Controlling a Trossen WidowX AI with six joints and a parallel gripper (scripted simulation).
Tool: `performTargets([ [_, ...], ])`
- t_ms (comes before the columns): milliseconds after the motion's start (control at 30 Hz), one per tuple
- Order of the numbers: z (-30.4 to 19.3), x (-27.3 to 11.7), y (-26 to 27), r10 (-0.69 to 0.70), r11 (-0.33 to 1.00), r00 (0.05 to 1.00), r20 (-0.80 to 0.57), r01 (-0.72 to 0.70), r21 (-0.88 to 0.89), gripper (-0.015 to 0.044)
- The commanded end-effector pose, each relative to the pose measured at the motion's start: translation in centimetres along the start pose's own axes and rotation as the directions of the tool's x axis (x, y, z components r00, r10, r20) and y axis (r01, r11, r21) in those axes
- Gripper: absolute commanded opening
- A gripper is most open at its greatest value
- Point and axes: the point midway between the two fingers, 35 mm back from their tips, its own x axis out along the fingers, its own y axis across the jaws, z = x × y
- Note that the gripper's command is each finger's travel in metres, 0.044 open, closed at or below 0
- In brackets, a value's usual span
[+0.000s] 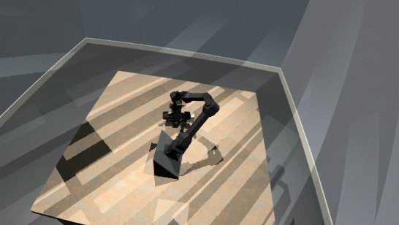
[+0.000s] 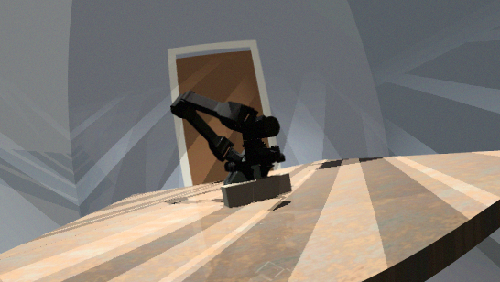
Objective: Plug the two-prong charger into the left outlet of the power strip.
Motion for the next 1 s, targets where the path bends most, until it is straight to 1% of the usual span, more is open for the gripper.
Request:
performTargets([
  [0, 0.5, -0.1, -0.1, 0.0, 1.0, 1.0, 0.009, 0.0, 0.005, 0.0],
  [967, 1.6, -0.3, -0.1, 0.0, 1.0, 1.0, 0.01, -0.001, 0.005, 0.0],
])
